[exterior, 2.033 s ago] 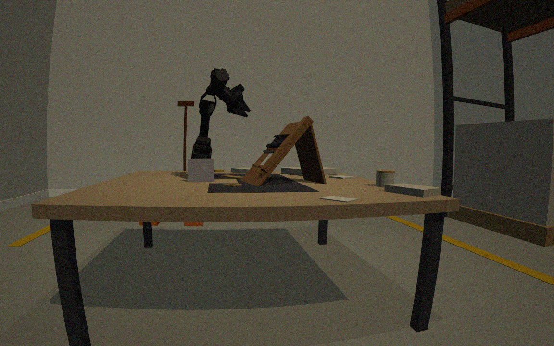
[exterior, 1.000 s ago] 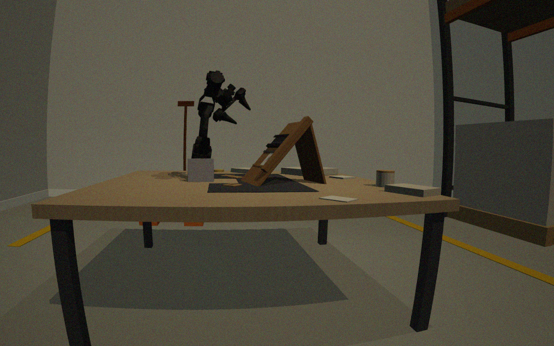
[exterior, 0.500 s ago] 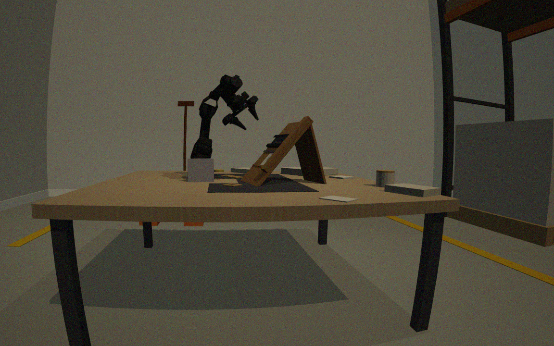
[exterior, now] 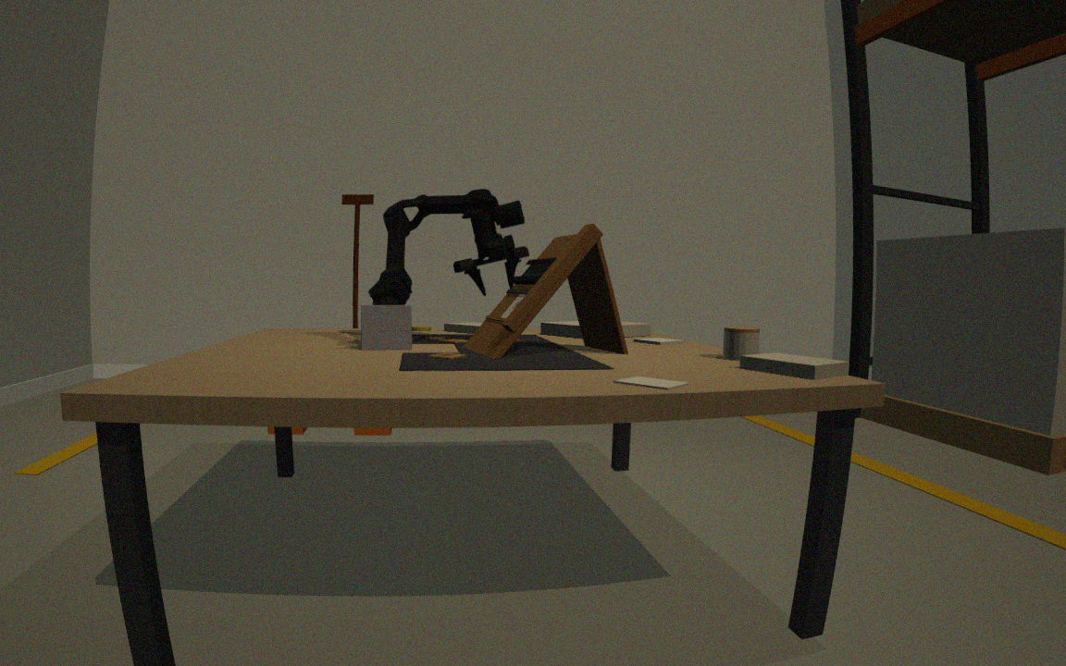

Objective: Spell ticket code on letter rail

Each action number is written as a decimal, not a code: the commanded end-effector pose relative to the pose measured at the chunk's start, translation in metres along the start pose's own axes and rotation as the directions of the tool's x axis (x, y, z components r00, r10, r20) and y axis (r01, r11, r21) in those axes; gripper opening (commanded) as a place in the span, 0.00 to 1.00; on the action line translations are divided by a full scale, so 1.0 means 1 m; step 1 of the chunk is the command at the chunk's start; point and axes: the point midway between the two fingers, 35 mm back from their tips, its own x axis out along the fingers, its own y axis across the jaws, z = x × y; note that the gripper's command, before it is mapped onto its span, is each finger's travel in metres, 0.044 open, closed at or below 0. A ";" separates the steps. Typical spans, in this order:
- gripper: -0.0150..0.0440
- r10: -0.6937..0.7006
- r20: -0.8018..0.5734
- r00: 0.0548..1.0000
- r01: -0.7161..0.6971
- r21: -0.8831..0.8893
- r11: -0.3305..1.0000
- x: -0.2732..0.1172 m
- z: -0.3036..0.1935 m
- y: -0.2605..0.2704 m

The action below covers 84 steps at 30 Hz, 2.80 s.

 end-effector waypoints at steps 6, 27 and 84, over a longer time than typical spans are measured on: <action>0.83 -0.220 -0.011 0.975 0.221 0.055 0.974 0.065 -0.081 -0.023; 0.83 -0.235 -0.012 0.972 0.235 0.058 0.970 0.102 -0.089 -0.032; 0.25 -0.235 -0.013 0.972 0.235 0.058 0.970 0.109 -0.090 -0.036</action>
